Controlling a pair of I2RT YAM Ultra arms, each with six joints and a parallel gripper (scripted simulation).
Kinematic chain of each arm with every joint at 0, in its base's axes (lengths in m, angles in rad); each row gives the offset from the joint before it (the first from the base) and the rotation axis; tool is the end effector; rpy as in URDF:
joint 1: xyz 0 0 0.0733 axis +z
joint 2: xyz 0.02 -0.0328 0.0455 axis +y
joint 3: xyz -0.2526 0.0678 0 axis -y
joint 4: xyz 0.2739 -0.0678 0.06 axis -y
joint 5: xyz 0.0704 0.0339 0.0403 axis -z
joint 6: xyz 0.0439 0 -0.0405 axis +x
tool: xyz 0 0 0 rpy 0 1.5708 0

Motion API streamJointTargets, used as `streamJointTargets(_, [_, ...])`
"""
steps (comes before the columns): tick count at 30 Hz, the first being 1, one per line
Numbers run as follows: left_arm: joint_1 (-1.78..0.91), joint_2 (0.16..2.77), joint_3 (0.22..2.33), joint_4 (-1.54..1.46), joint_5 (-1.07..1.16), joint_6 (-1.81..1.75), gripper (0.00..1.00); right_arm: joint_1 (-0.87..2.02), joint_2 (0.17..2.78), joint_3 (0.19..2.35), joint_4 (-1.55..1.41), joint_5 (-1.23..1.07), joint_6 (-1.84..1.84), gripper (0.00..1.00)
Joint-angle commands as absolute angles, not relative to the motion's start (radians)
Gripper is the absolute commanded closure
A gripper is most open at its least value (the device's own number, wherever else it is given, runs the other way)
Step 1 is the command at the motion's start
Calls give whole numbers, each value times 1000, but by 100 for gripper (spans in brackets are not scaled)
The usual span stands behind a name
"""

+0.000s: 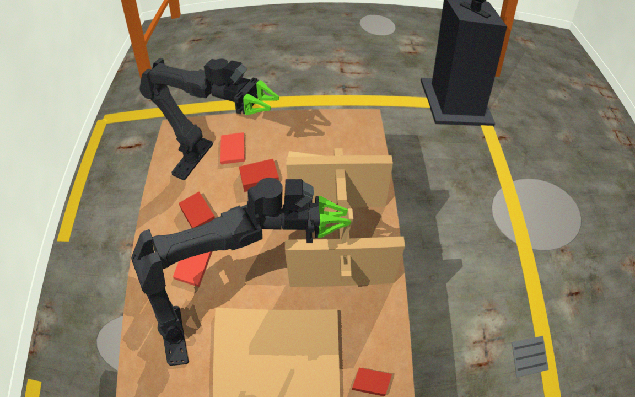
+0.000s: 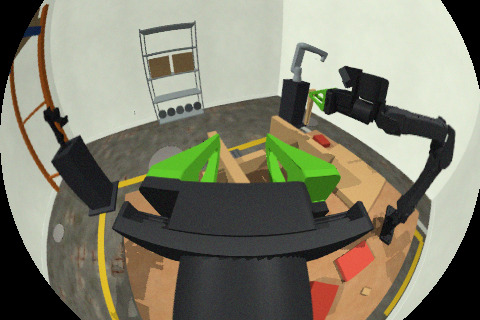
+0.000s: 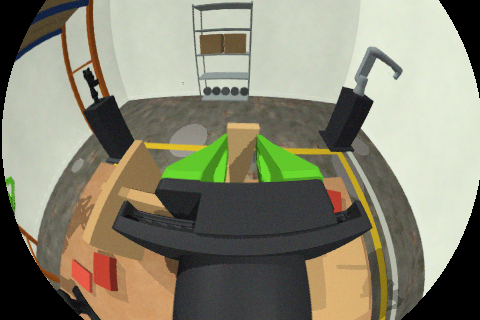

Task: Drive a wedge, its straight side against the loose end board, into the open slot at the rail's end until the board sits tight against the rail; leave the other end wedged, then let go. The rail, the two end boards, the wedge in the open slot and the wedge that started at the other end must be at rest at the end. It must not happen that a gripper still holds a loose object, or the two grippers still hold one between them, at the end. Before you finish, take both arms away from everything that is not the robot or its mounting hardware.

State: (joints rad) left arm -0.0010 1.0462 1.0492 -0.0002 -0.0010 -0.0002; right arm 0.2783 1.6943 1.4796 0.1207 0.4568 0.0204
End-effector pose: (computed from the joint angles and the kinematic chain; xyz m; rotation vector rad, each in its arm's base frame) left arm 0.2815 0.0009 0.3984 -0.0002 1.5680 -0.0002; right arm 0.4289 0.1035 0.3592 0.1317 1.6521 -0.1531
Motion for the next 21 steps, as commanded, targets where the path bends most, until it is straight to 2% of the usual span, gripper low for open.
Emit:
streamJointTargets(1, [-10, 1057, 1096, 24, -6, -2, 54, 255, 1638, 1399, 344, 500, -84, 99])
streamJointTargets(3, [-10, 1057, 1096, 24, -6, -2, 54, 267, 1706, 1312, 378, 447, -68, 99])
streamJointTargets(10, [-10, 1057, 1096, 24, -6, -2, 54, 246, 1654, 1250, 492, 446, -51, 99])
streamJointTargets(21, [-10, 1057, 1096, 24, -6, -2, 54, 263, 1702, 1229, 495, 467, -27, 99])
